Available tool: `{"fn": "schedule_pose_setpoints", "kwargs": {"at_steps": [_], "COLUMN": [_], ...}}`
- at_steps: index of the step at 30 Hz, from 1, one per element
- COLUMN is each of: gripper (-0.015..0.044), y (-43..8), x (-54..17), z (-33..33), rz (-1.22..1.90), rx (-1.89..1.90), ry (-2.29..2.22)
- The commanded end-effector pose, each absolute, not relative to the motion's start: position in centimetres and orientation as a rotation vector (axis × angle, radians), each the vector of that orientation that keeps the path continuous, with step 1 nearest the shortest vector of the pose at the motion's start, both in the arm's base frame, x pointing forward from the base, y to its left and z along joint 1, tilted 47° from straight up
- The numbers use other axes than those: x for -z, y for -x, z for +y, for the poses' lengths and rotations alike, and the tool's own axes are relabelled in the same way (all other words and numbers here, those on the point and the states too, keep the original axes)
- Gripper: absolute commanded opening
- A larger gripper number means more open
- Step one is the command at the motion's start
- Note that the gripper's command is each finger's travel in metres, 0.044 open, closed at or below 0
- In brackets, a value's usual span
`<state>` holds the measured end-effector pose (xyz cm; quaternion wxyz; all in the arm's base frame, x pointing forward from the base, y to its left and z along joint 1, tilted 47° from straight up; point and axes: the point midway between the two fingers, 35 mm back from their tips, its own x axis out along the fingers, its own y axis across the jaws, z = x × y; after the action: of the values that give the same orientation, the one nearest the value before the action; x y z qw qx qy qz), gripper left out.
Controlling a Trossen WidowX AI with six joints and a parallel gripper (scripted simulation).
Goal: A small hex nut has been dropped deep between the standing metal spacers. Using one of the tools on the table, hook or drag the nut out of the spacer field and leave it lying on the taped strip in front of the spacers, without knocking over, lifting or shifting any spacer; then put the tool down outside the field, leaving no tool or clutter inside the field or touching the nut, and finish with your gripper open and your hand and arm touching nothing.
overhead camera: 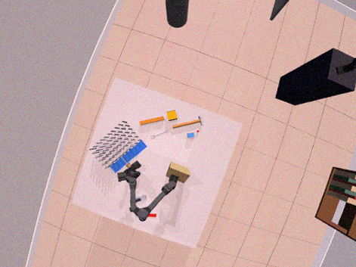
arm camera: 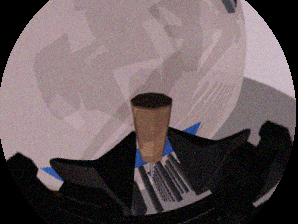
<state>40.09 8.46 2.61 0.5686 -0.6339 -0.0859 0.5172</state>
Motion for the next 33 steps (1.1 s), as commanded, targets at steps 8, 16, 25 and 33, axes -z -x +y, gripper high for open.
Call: {"fn": "schedule_pose_setpoints", "kwargs": {"at_steps": [8, 16, 25, 33], "gripper": [0.0000, 0.0000, 0.0000, 0.0000], "y": [-39.5, -39.1, -38.6, -38.1], "x": [-2.9, -3.1, -3.2, -3.4], "z": [8.7, 8.9, 9.2, 9.4], "rz": [-0.198, -0.198, -0.198, -0.198], "rx": [-1.211, -1.211, -1.211, -1.212], "ry": [1.488, 1.488, 1.488, 1.488]}}
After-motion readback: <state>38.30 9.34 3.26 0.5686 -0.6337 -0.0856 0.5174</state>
